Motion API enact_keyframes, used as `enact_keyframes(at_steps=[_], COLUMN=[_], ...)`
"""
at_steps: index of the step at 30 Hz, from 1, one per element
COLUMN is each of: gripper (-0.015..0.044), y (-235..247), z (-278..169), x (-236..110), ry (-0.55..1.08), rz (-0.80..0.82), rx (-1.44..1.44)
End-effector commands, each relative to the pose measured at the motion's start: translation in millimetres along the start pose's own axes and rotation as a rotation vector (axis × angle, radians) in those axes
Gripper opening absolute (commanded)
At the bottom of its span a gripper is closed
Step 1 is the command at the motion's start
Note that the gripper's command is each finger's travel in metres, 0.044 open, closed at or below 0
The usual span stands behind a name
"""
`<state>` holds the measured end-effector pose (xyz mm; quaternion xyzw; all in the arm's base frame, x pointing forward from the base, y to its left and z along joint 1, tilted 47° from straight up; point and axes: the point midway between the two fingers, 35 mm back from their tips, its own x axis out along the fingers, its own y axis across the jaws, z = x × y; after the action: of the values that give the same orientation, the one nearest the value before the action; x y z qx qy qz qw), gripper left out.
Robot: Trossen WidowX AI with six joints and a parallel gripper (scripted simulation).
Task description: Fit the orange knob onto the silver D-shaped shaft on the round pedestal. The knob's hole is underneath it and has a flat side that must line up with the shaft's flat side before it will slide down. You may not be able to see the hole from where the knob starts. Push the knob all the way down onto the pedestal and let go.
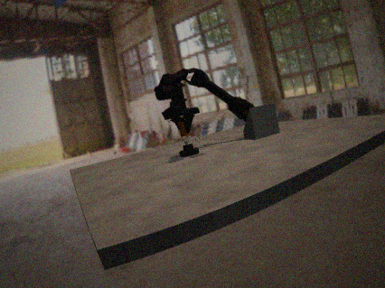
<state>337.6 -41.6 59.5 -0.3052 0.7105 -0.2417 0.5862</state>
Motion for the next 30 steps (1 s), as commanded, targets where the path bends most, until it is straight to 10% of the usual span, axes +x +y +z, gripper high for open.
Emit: enact_keyframes(at_steps=[1,30], gripper=[0.0,0.0], y=[0.9,-1.4], z=[-0.2,-0.3], x=[-0.7,-0.8], ry=[-0.003,-0.001], rz=[-0.005,-0.006], rx=[-0.105,-0.946])
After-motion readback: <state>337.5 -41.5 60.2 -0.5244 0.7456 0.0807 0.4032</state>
